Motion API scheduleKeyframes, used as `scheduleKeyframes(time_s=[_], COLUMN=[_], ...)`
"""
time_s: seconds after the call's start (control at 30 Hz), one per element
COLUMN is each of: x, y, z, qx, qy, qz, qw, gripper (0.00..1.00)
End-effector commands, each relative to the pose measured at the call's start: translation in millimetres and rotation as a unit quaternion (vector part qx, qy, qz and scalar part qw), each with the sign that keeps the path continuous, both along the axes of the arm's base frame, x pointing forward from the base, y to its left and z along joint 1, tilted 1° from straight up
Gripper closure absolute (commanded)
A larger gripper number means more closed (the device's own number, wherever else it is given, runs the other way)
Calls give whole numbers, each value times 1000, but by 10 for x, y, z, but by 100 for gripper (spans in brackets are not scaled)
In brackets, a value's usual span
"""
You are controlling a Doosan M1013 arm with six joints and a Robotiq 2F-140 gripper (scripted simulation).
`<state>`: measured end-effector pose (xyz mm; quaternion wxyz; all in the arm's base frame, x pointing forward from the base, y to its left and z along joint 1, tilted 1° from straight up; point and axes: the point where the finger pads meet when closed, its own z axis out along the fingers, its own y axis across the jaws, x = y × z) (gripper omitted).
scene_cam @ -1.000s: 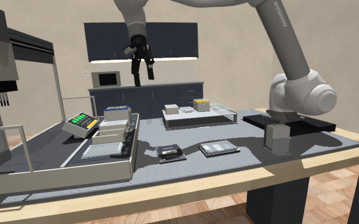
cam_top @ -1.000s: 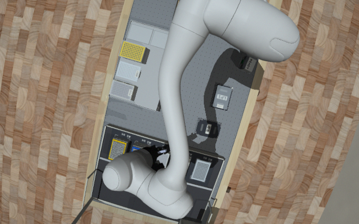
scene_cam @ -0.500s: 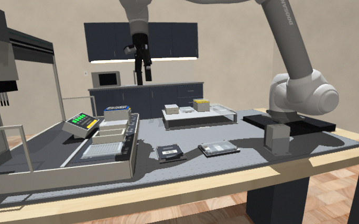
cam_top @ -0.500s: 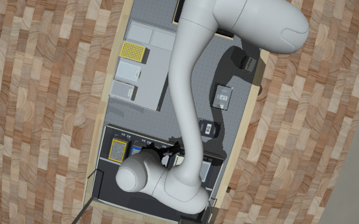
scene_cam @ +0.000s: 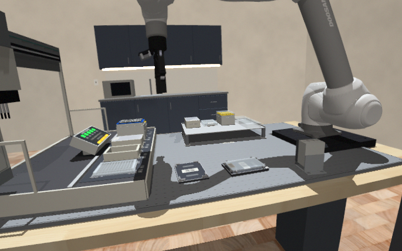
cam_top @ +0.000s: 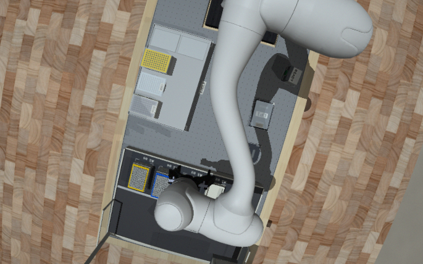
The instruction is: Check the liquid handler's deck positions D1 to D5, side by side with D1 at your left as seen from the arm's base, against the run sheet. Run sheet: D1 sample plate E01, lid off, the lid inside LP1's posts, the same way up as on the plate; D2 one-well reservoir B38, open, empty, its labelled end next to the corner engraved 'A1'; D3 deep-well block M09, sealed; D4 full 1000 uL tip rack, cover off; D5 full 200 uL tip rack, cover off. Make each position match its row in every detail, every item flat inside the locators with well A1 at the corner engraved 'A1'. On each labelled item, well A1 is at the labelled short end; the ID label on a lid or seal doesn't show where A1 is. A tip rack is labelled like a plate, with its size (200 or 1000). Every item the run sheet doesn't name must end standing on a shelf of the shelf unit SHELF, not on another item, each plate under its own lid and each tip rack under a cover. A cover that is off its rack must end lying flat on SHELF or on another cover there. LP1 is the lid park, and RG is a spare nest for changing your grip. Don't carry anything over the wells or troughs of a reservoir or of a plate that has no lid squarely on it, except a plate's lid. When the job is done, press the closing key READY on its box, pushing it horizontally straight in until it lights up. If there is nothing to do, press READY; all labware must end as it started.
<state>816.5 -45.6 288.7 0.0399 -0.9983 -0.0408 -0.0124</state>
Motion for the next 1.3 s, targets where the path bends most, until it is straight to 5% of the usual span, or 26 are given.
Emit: scheduleKeyframes(time_s=[0.0,0.17,1.27], x=[-3,-1,714], y=[-5,-5,-1305], z=[20,23,7], qx=[-22,-37,-36], qy=[3,7,9], qz=[-36,-64,-75], qw=[999,997,996], gripper=[21,21,21])
